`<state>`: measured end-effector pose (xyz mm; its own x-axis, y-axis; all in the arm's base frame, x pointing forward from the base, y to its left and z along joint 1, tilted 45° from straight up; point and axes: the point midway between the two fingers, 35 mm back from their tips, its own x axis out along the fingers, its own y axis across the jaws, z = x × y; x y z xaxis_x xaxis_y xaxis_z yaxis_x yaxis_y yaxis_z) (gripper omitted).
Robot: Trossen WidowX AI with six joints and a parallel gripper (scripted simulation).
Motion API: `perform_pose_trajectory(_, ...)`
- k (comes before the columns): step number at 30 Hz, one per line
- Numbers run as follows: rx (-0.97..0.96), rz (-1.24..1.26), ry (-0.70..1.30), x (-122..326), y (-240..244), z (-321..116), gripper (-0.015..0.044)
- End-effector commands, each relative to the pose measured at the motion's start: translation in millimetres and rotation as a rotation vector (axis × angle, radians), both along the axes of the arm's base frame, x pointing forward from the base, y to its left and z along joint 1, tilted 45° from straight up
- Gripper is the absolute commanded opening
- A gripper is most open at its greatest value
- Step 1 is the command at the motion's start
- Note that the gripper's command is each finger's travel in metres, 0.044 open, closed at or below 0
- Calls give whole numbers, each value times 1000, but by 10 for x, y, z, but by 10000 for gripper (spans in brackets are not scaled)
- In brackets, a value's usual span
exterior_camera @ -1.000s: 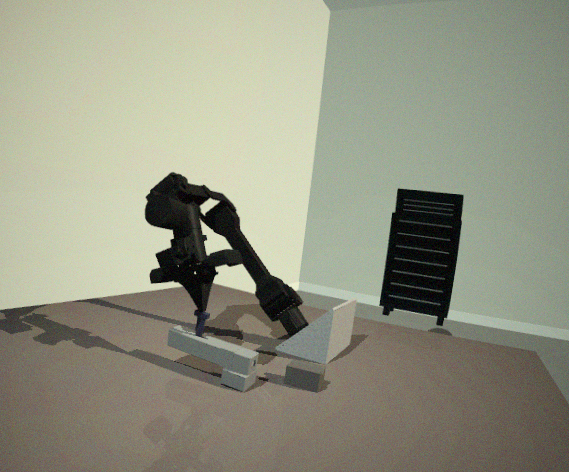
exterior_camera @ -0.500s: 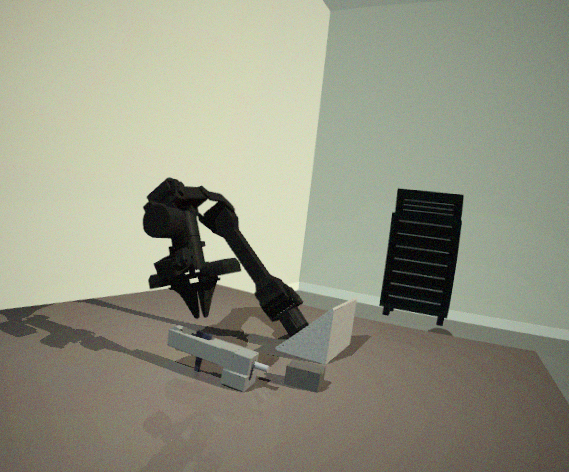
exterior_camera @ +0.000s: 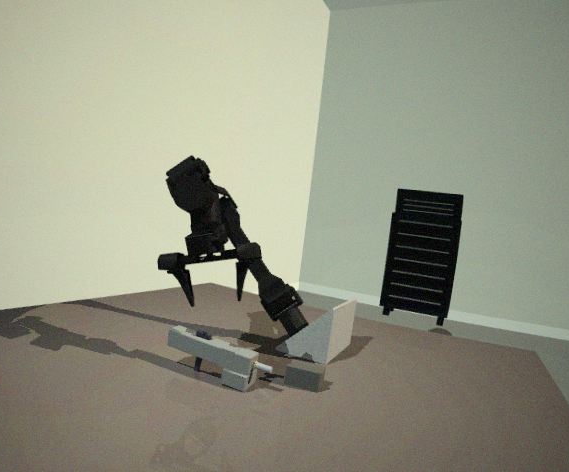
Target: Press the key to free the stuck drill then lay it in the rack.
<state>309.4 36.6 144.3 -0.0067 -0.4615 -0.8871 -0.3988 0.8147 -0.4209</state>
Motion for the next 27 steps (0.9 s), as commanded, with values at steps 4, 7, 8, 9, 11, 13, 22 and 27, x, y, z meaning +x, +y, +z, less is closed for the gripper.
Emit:
perform_pose_trajectory(4,-144,601,438,-75,263,-966,440)
perform_pose_trajectory(7,-183,785,584,-153,311,-1242,440)
perform_pose_trajectory(8,-194,842,631,-183,322,-1327,440)
perform_pose_trajectory(9,-206,899,679,-215,332,-1410,440)
perform_pose_trajectory(11,-219,962,734,-254,340,-1502,440)
perform_pose_trajectory(13,-219,964,736,-255,340,-1505,440)
perform_pose_trajectory(22,-219,964,736,-255,340,-1505,440)
perform_pose_trajectory(27,-219,964,736,-255,340,-1505,440)
